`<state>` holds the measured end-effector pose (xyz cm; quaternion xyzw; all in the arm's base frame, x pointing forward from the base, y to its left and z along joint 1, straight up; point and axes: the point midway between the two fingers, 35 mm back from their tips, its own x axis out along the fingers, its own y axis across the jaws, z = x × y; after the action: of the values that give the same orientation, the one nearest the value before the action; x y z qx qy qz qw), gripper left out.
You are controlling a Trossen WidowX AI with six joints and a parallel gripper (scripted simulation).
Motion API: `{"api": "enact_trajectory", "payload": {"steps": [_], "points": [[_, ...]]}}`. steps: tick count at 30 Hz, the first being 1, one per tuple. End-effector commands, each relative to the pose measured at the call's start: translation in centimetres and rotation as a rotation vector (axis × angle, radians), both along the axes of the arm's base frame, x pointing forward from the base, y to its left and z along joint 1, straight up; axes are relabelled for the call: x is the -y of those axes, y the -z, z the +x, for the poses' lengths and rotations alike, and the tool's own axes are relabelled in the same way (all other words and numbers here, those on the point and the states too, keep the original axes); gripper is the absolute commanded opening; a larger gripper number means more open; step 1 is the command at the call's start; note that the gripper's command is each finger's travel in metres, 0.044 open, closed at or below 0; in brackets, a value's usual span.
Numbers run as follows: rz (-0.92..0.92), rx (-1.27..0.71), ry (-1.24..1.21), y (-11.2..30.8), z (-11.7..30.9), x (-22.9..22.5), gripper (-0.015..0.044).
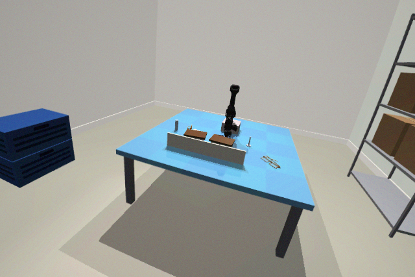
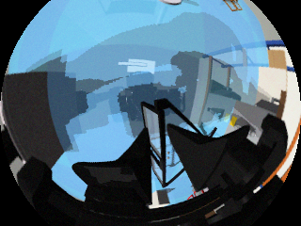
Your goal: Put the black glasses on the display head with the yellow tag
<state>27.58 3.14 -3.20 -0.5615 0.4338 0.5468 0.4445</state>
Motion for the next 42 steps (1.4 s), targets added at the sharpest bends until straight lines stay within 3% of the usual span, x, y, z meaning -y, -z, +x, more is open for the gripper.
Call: {"api": "enact_trajectory", "payload": {"steps": [1,14,22,37,42], "points": [[0.0,-0.001,0.0,0.0,-0.1,0.0,0.0087],[0.0,-0.001,0.0,0.0,-0.1,0.0,0.0],[0.0,0.0,0.0,-0.3,0.0,0.0,0.0],[0.005,0.003,0.004,-9.8,0.0,-0.1,0.0],[0.005,0.003,0.004,-10.2,0.1,-0.1,0.0]]}}
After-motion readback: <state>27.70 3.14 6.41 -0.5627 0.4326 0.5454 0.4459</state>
